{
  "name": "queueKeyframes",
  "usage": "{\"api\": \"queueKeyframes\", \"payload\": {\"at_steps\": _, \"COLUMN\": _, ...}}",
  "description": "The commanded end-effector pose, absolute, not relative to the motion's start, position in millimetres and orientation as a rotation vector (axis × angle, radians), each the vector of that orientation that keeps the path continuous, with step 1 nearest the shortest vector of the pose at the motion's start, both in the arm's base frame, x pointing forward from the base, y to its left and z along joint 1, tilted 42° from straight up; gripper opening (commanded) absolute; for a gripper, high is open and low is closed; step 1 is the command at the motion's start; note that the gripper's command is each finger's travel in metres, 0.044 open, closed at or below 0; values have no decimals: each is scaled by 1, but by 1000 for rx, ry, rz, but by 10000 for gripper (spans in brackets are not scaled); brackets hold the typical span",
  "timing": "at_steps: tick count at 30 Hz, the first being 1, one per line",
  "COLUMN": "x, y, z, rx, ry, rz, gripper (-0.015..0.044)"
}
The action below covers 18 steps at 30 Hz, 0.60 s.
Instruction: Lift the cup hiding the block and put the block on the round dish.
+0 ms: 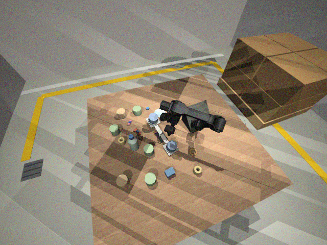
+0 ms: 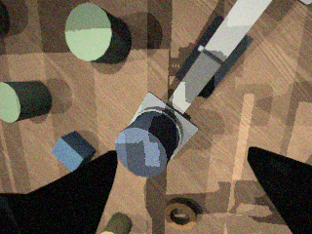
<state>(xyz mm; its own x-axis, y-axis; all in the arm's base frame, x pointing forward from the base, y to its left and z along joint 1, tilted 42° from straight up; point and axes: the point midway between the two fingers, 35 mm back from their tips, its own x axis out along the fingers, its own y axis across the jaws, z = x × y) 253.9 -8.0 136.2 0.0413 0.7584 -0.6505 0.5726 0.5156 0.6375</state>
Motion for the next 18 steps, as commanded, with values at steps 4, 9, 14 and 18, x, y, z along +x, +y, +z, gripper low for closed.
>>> {"api": "queueKeyframes", "payload": {"at_steps": 4, "x": 259, "y": 19, "z": 142, "rx": 1234, "ry": 1757, "rz": -11, "gripper": 440}}
{"api": "queueKeyframes", "payload": {"at_steps": 9, "x": 259, "y": 39, "z": 146, "rx": 1294, "ry": 1824, "rz": -182, "gripper": 440}}
{"api": "queueKeyframes", "payload": {"at_steps": 14, "x": 259, "y": 59, "z": 150, "rx": 1346, "ry": 1870, "rz": -365, "gripper": 440}}
{"api": "queueKeyframes", "payload": {"at_steps": 18, "x": 257, "y": 73, "z": 152, "rx": 1378, "ry": 1887, "rz": -490, "gripper": 440}}
